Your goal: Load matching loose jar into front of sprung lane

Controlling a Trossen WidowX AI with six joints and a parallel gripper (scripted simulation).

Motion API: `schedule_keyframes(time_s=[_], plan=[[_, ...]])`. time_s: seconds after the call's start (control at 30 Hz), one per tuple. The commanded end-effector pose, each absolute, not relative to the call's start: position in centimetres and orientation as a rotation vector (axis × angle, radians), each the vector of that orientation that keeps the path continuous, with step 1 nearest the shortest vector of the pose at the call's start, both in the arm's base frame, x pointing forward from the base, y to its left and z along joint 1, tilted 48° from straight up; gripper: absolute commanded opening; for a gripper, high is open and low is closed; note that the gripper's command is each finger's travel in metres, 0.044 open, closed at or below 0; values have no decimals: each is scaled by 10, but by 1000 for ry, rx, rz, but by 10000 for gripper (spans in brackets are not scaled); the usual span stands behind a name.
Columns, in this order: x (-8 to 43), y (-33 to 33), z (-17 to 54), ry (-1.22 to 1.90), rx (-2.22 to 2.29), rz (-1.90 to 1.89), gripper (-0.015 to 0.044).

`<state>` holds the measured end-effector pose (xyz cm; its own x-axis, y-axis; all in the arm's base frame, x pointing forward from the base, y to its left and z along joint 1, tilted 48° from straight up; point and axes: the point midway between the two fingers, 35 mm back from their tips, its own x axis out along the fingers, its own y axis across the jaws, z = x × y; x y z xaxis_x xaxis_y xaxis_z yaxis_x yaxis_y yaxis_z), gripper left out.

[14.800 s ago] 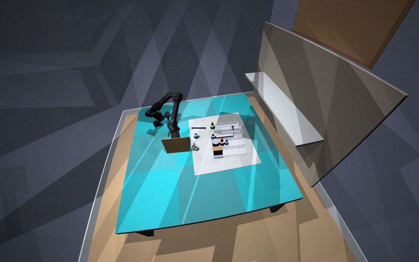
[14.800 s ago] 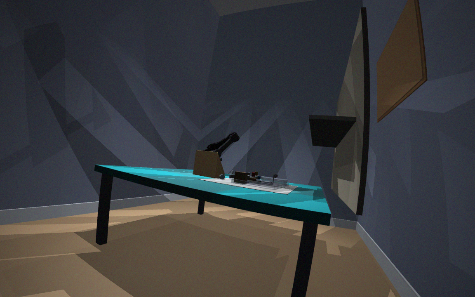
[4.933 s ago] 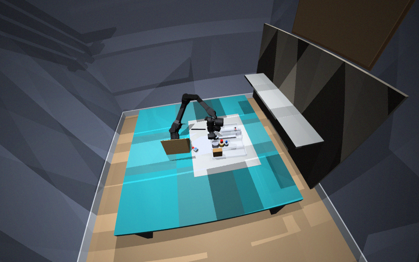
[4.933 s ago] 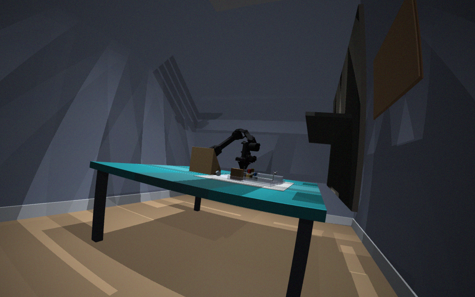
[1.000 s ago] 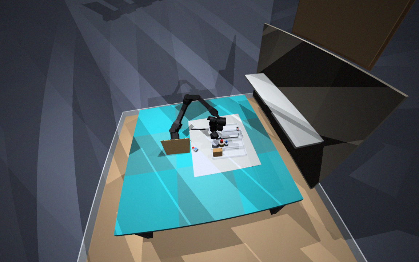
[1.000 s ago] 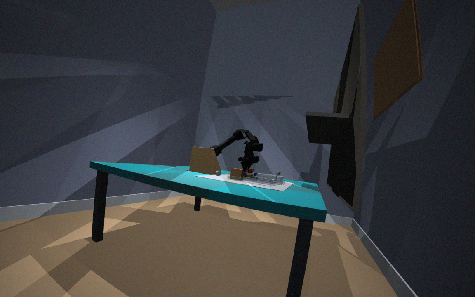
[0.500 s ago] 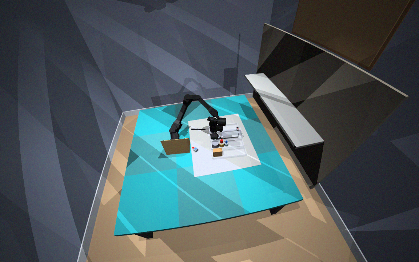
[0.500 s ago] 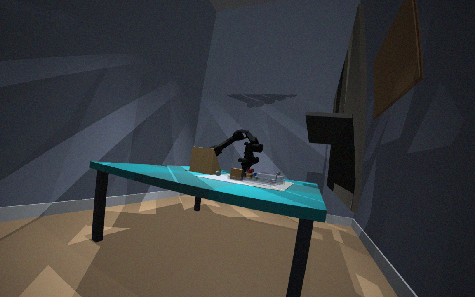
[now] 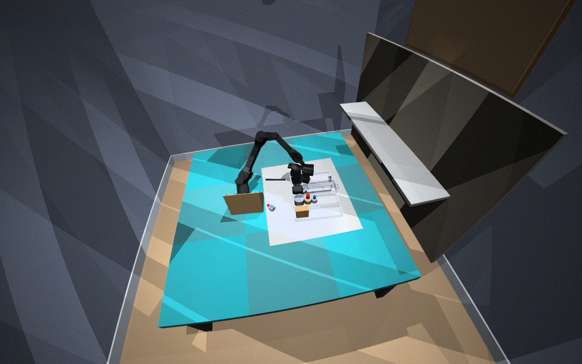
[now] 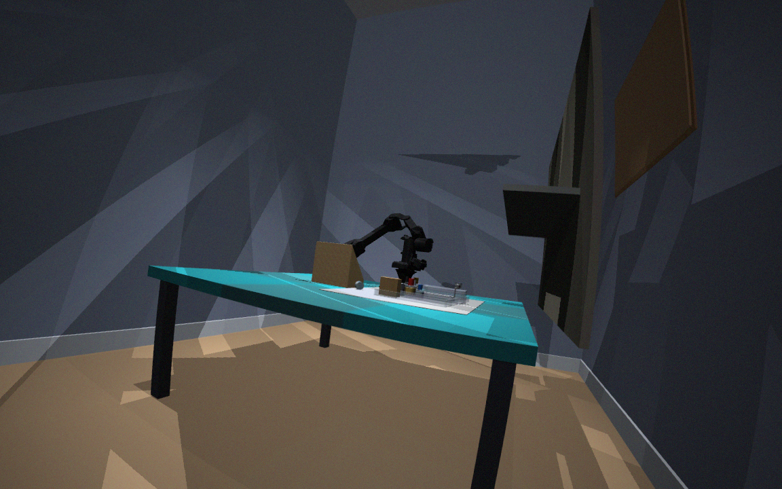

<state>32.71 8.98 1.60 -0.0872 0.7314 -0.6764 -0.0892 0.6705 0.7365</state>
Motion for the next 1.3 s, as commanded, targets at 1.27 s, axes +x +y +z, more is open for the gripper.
schedule_keyframes(time_s=[1.27], plan=[[326, 98, 11, 1497, 559, 755, 0]])
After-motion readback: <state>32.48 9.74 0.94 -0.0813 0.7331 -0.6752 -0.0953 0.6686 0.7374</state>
